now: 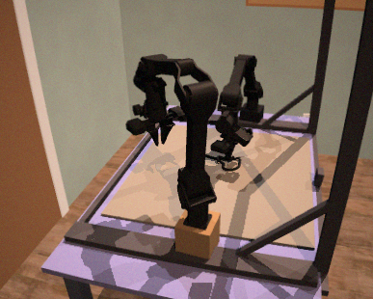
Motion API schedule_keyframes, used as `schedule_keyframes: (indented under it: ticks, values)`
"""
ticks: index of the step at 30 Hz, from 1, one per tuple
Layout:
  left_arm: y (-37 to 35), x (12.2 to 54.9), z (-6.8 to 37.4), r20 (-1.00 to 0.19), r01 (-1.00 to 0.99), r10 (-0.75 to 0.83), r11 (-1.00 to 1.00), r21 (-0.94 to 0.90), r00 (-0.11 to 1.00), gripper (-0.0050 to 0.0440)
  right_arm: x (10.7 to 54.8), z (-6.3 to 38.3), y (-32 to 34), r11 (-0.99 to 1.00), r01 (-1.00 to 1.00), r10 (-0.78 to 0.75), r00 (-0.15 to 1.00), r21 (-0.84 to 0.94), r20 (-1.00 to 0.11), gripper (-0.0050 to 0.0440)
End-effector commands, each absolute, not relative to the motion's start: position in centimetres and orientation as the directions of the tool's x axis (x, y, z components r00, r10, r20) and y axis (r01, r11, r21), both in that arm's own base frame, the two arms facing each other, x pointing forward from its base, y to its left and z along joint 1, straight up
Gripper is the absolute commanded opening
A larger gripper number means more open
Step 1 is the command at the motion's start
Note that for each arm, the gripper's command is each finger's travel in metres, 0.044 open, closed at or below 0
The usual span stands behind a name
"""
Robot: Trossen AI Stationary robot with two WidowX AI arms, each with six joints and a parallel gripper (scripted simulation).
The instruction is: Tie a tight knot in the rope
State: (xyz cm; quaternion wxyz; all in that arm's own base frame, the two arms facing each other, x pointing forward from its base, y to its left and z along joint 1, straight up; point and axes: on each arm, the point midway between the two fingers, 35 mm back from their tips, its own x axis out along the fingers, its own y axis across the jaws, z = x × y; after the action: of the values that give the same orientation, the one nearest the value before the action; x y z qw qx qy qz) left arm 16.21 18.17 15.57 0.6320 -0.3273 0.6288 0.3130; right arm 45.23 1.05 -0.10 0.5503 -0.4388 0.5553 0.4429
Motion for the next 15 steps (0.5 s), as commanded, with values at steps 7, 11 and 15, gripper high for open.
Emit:
schedule_keyframes:
  ticks: [7, 11, 15]
  values:
    - [18.2, 16.3, 16.0, -1.000, -0.805, -0.004, 0.593, -0.023, 0.026, 0.0085, 45.9, 1.8, 1.0, 0.224, -0.974, 0.001, 0.035, -0.034, -0.999, 0.0020]
    - [18.2, 16.3, 16.0, -1.000, -0.805, -0.004, 0.593, -0.023, 0.026, 0.0085, 46.6, 1.8, 0.5, 0.227, -0.972, 0.007, 0.063, -0.060, -0.998, 0.0020]
    - [18.2, 16.3, 16.0, -1.000, -0.805, -0.004, 0.593, -0.023, 0.026, 0.0085, 47.8, 1.8, -0.4, 0.232, -0.967, 0.014, 0.112, -0.106, -0.994, 0.0020]
